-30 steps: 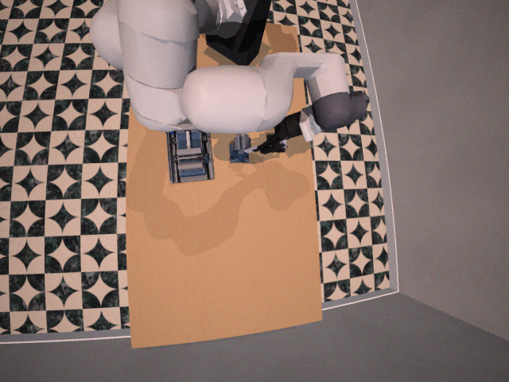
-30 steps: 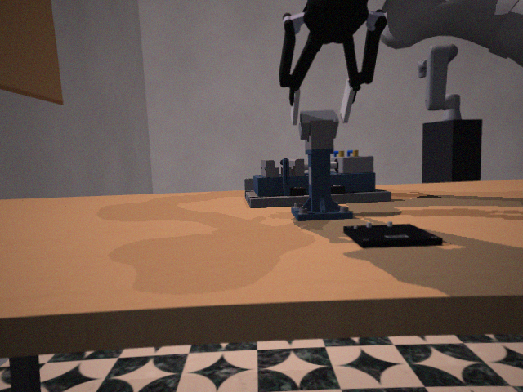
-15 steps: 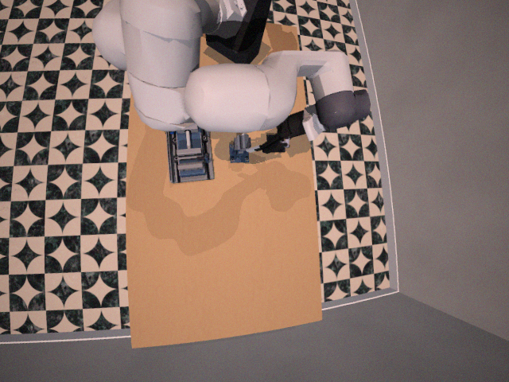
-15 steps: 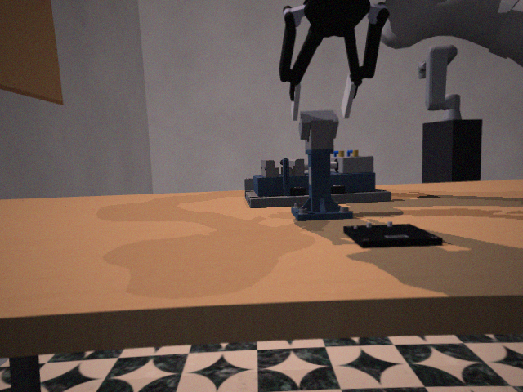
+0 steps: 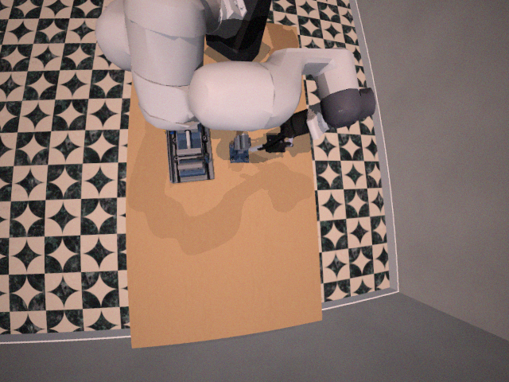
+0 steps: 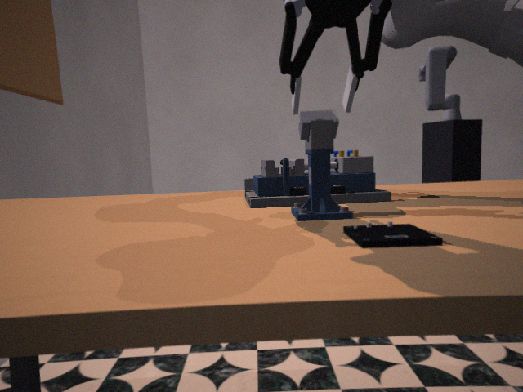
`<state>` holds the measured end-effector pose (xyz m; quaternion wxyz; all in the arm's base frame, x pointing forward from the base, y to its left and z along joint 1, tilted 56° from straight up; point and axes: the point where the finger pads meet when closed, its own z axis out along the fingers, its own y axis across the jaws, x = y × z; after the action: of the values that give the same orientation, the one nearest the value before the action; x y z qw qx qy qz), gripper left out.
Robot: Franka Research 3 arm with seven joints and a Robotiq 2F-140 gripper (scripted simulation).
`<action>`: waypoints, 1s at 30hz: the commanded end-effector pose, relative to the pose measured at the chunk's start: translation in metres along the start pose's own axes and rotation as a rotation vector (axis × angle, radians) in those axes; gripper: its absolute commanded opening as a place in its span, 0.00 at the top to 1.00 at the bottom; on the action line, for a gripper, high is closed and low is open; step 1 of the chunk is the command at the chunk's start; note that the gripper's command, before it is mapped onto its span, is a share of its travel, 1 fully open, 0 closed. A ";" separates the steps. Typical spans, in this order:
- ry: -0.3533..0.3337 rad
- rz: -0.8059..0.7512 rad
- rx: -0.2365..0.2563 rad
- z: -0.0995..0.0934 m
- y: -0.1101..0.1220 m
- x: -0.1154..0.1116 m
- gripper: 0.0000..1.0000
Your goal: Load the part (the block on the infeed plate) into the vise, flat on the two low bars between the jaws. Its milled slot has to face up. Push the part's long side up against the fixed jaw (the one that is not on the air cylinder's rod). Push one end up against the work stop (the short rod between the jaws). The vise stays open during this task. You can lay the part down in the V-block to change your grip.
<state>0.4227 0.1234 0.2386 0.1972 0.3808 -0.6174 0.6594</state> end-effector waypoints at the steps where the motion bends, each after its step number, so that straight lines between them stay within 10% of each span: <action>1: 0.005 -0.003 0.001 -0.004 0.001 0.001 0.49; 30: 0.005 -0.003 0.001 -0.034 0.001 0.001 0.49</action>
<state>0.4148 0.1546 0.2397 0.1947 0.3798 -0.6186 0.6597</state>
